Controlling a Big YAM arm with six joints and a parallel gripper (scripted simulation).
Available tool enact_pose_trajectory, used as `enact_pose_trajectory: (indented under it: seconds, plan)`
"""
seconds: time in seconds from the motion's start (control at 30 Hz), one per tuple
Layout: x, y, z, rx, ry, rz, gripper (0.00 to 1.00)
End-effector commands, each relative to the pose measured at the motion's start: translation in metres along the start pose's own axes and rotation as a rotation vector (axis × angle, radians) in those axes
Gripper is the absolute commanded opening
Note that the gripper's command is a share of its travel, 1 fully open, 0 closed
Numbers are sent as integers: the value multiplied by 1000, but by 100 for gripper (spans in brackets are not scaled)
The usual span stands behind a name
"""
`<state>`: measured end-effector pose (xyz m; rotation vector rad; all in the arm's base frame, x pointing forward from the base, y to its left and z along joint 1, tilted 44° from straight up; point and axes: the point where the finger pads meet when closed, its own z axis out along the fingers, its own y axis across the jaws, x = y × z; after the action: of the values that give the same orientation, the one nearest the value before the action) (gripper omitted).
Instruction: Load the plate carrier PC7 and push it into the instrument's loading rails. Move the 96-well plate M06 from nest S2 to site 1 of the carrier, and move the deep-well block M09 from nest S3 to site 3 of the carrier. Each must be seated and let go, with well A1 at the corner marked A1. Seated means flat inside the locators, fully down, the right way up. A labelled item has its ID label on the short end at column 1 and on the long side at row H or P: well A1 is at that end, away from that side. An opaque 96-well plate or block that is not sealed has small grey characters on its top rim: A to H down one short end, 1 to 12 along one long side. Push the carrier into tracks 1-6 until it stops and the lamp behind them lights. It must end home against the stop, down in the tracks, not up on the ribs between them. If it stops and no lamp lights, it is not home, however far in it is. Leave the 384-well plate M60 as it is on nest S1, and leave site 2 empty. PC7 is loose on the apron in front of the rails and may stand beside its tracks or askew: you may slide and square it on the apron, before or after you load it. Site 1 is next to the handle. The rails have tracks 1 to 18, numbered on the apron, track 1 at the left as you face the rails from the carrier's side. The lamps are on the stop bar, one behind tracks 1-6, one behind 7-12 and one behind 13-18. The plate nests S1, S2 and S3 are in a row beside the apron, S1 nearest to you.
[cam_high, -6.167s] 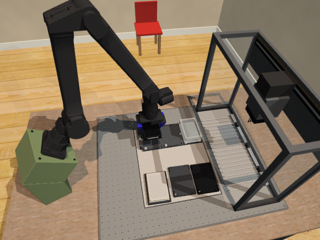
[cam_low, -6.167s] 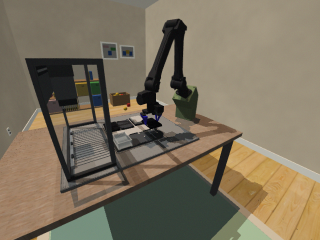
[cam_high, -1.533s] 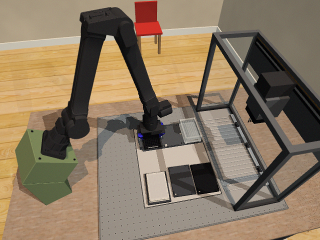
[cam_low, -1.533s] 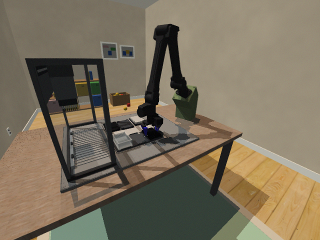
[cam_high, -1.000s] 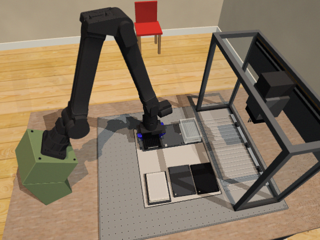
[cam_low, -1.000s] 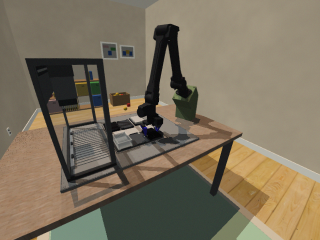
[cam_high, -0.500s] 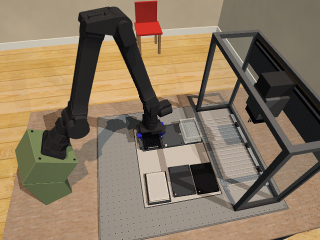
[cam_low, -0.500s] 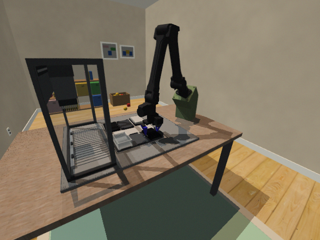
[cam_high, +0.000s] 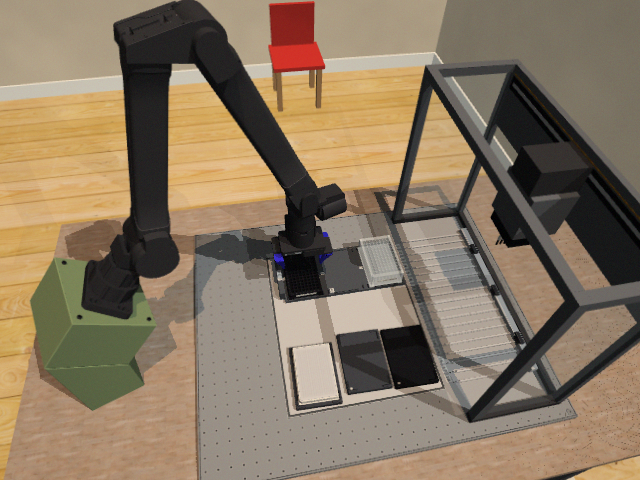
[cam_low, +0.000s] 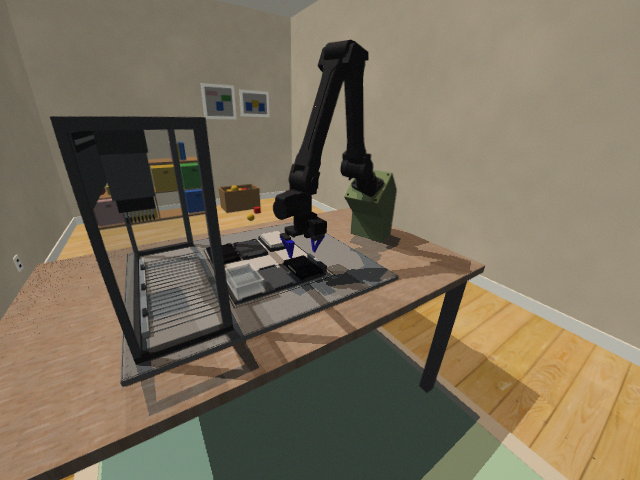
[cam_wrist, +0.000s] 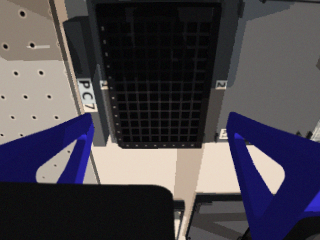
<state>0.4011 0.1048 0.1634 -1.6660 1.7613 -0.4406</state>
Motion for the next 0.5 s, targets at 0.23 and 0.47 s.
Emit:
enact_pose_trajectory:
  seconds: [0.23,0.47]
  plan:
    - [-5,-17,-43,41,-14,-5,94]
    - [-6,12,-41,13,-13,70,80]
